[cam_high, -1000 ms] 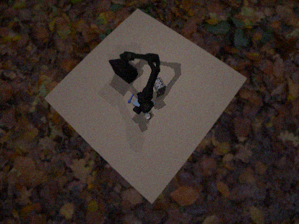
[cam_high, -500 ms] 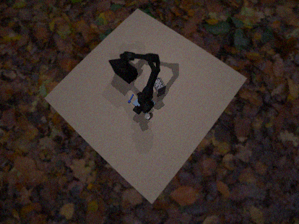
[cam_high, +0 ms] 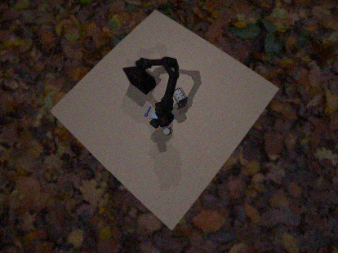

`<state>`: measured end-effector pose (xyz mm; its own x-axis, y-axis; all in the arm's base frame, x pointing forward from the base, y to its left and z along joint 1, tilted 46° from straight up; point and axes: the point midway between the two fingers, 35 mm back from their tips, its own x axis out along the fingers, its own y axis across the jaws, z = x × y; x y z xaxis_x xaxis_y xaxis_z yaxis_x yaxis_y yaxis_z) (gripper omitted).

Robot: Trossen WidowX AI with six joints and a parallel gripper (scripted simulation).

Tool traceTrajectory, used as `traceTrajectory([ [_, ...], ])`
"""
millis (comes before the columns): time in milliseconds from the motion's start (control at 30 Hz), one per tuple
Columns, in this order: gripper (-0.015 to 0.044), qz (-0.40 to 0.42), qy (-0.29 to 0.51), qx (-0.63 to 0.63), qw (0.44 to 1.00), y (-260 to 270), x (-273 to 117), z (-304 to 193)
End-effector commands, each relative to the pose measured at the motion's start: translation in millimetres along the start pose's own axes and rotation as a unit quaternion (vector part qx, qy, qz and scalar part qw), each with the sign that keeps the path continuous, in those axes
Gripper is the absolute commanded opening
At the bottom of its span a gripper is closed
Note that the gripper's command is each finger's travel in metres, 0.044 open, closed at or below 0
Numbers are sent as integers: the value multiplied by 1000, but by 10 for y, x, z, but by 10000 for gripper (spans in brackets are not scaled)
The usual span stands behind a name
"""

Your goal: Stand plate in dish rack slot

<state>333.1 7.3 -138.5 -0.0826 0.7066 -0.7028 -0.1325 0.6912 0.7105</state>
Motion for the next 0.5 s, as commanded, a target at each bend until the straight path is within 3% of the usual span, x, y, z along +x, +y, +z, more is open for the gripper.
traceTrajectory([
  [0, 0, -5, -3, -1, 1000, -29, -323, 31],
  [467, 0, -2, -1, -2, 1000, -33, -1141, 24],
])
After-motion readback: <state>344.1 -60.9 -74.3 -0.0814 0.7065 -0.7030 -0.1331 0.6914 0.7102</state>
